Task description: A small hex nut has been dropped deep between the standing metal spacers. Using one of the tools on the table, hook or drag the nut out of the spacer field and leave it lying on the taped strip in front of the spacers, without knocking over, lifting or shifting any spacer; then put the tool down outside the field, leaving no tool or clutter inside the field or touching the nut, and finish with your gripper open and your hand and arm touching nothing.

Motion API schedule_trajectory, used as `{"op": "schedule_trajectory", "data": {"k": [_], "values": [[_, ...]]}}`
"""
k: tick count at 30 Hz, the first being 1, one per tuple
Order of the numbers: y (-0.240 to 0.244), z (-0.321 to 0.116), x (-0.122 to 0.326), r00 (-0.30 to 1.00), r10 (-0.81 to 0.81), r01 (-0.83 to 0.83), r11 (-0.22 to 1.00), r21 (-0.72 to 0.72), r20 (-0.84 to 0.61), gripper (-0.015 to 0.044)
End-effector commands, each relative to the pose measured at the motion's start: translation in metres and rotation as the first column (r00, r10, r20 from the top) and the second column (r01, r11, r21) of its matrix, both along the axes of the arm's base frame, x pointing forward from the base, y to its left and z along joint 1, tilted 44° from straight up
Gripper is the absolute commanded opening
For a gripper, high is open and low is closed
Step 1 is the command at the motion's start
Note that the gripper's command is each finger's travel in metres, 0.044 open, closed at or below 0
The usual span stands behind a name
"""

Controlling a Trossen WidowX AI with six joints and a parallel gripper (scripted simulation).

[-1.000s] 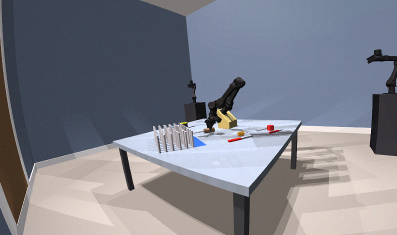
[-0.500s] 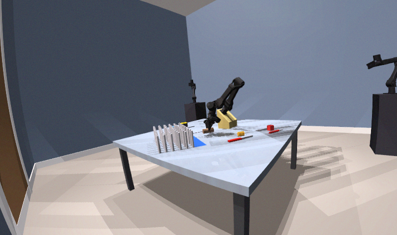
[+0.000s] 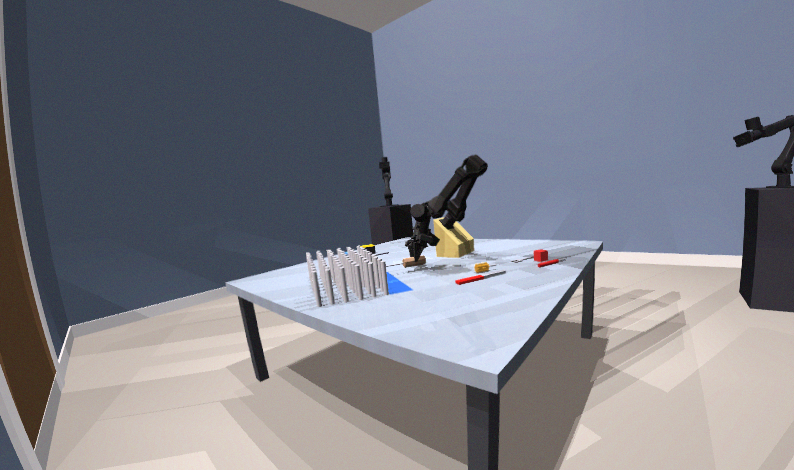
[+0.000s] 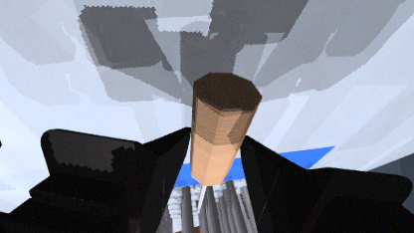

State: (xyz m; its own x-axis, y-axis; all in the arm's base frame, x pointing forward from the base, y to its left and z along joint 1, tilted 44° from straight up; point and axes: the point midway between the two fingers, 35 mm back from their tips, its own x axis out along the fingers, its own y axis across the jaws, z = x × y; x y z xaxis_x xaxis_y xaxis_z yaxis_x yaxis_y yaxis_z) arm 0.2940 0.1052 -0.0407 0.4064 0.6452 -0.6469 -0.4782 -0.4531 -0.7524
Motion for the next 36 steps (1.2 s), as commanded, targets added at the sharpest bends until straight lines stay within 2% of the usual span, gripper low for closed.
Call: {"op": "schedule_trajectory", "data": {"k": [1, 36], "values": [[-0.002, 0.001, 0.006, 1.000, 0.001, -0.001, 1.000, 0.000, 0.012, 0.0000], [-0.009, -0.007, 0.026, 1.000, 0.000, 0.000, 1.000, -0.001, 0.014, 0.0000]]}}
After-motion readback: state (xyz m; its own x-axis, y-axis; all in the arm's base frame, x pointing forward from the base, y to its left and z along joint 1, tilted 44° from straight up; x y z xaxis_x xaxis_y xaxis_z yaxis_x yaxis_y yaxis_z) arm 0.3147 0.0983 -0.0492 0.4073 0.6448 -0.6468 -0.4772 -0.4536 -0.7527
